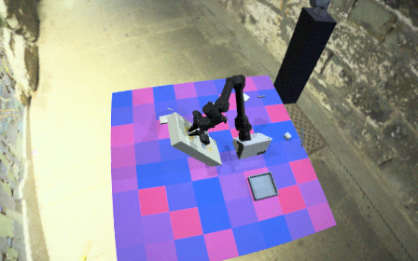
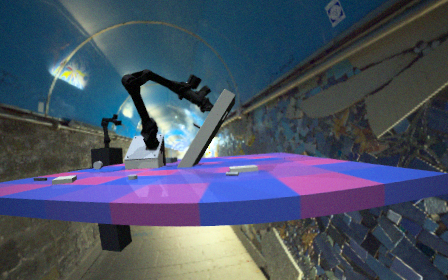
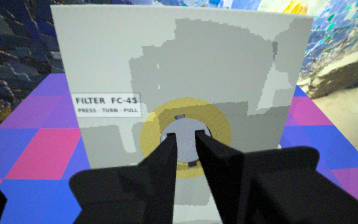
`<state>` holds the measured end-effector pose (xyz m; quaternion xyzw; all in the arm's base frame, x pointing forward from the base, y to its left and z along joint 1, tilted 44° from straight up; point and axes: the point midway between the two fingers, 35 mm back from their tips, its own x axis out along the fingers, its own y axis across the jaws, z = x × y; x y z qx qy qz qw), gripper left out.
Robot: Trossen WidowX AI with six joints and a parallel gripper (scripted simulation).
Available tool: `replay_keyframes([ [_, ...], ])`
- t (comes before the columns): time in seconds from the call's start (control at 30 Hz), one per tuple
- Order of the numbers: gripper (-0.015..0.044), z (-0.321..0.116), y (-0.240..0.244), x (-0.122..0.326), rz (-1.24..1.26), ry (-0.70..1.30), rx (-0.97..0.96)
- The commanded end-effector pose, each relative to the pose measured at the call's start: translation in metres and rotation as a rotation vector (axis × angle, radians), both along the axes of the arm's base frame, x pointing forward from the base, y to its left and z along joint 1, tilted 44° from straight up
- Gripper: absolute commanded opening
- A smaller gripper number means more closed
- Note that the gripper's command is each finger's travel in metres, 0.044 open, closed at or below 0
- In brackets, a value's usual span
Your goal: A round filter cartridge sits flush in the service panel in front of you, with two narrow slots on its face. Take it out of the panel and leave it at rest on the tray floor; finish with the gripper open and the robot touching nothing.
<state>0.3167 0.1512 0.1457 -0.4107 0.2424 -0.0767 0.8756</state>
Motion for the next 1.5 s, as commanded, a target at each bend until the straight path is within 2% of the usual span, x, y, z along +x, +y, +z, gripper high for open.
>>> replay_keyframes([
  [0.0,0.0,-0.0026,-0.0027,0.0041,-0.052,-0.036,0.122],
  [1.3,0.0,-0.0031,-0.0031,0.0051,-0.549,-0.491,1.303],
  [1.4,0.0,-0.003,-0.003,0.0049,-0.583,-0.521,1.382],
  [1.47,0.0,-0.0031,-0.0031,0.005,-0.576,-0.515,1.365],
])
